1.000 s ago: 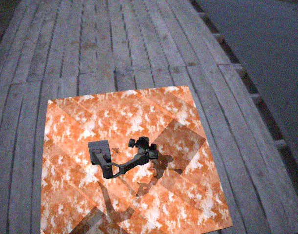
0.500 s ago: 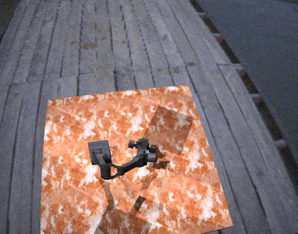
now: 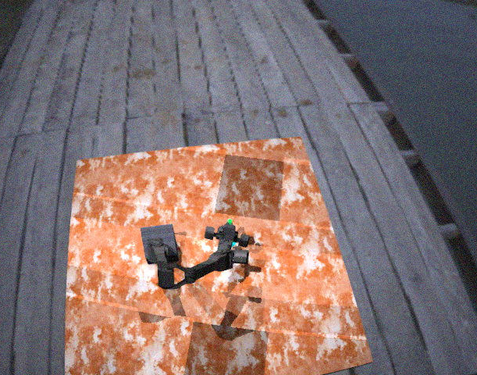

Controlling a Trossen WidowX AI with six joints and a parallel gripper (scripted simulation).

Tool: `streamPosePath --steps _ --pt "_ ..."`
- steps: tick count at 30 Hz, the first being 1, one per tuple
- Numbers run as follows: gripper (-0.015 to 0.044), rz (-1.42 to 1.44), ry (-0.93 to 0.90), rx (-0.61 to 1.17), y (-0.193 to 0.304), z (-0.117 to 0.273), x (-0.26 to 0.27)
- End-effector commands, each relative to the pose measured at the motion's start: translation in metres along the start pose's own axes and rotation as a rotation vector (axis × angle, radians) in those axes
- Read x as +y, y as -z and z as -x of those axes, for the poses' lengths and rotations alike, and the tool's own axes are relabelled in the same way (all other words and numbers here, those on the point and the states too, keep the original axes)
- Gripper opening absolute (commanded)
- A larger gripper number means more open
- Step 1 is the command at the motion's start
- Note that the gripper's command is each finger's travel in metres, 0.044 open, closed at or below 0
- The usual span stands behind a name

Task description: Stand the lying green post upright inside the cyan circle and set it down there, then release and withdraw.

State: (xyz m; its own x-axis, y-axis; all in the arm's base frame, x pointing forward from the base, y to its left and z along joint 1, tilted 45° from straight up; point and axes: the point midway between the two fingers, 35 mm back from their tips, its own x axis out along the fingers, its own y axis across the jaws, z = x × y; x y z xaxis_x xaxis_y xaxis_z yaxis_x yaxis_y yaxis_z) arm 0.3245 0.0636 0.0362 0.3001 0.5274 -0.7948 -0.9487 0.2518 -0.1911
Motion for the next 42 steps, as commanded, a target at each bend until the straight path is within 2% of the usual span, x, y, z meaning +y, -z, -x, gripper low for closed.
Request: streamPosePath --steps 1,17,34,42 --pt "0.0023 0.015 0.013 -0.028 0.0 0.003 0.0" --pt "0.0023 0.081 0.071 -0.124 -0.004 0.013 -0.001" --pt "0.0023 0.084 0.074 -0.128 -0.004 0.014 -0.001" --pt "0.0023 0.085 0.071 -0.122 0.024 0.007 -0.006"
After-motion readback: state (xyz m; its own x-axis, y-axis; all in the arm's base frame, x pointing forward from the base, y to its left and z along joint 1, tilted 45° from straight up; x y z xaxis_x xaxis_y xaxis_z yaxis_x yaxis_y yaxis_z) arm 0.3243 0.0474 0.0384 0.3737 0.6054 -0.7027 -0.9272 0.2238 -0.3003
